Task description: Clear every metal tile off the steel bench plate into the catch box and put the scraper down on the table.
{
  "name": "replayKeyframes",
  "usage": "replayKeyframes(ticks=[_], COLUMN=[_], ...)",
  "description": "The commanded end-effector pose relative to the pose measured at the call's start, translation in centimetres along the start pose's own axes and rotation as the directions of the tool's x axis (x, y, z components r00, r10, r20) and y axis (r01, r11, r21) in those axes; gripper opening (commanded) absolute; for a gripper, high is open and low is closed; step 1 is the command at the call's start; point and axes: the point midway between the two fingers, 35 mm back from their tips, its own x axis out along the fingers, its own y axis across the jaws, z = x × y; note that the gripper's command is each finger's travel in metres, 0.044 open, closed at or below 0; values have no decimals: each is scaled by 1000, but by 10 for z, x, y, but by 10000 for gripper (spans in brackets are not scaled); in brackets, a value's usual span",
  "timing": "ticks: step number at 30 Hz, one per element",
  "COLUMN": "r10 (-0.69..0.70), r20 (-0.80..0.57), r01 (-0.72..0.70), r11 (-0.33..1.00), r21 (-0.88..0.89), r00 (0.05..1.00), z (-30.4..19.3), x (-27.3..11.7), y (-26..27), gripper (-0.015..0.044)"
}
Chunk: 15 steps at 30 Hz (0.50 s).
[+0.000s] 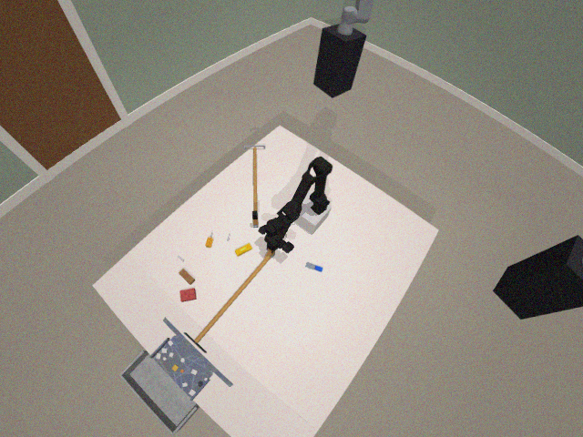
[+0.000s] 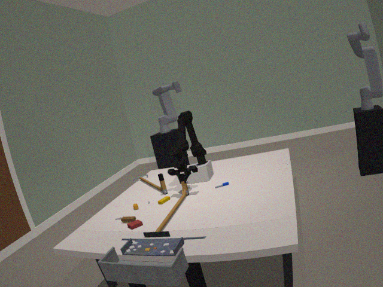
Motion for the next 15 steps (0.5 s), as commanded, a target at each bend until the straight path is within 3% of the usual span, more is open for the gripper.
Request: replayKeyframes(ticks=[1, 15], r10=[-2, -4], r20=[6, 4], r01=[2, 4], r11=[1000, 1000], r21=[5, 6], r00=[1000, 1000], z=[-3, -21], x=[-4, -21], y=[1, -1], gripper=[0, 0])
